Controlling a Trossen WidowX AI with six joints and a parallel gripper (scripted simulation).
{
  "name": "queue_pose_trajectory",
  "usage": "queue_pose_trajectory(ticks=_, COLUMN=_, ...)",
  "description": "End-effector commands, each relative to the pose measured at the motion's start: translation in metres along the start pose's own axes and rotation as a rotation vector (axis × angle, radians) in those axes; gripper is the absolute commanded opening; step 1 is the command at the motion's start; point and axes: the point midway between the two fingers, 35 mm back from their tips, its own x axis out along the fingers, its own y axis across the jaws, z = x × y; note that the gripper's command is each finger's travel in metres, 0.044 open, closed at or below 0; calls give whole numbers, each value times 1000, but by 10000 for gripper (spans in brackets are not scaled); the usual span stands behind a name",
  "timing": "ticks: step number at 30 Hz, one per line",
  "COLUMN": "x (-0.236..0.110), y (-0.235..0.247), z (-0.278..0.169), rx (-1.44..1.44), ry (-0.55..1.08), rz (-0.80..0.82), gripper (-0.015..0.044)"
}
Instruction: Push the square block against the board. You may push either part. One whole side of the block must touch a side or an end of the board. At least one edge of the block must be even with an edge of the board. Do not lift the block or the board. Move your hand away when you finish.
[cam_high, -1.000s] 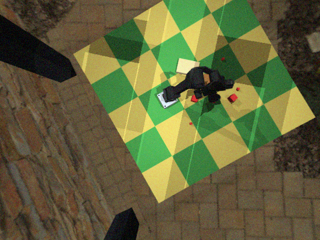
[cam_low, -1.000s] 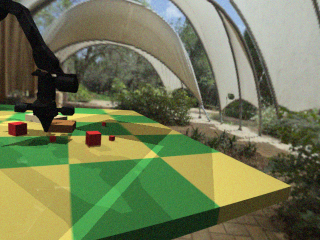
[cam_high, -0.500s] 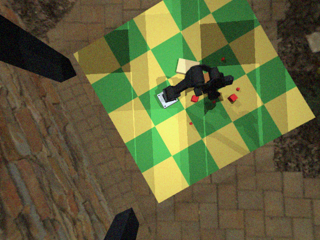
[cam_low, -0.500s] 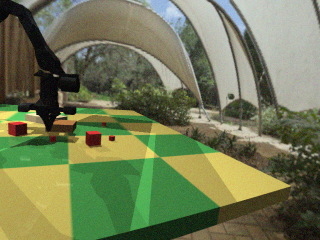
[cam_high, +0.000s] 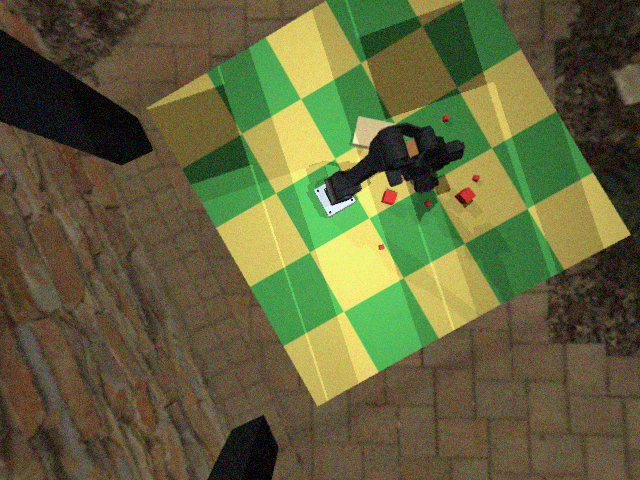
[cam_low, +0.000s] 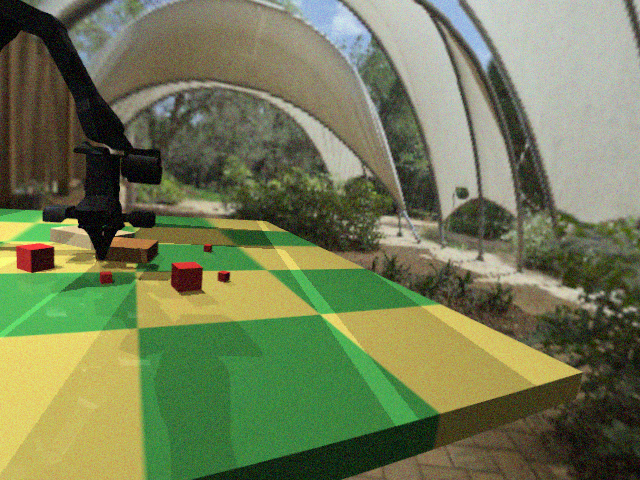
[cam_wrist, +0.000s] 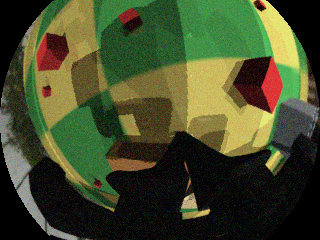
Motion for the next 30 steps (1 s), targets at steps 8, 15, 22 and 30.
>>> queue_pose_trajectory(ticks=8, x=0, y=3, z=-20, rx=-1, ry=7, rz=1, gripper=0)
queue_pose_trajectory(ticks=15, x=0, y=4, z=-31, rx=-1, ry=8, rz=1, gripper=0)
queue_pose_trajectory(ticks=22, x=0, y=7, z=-41, rx=-1, ry=9, rz=1, gripper=0)
queue_pose_trajectory(ticks=30, x=-1, y=10, z=-53, rx=-1, ry=10, rz=1, gripper=0)
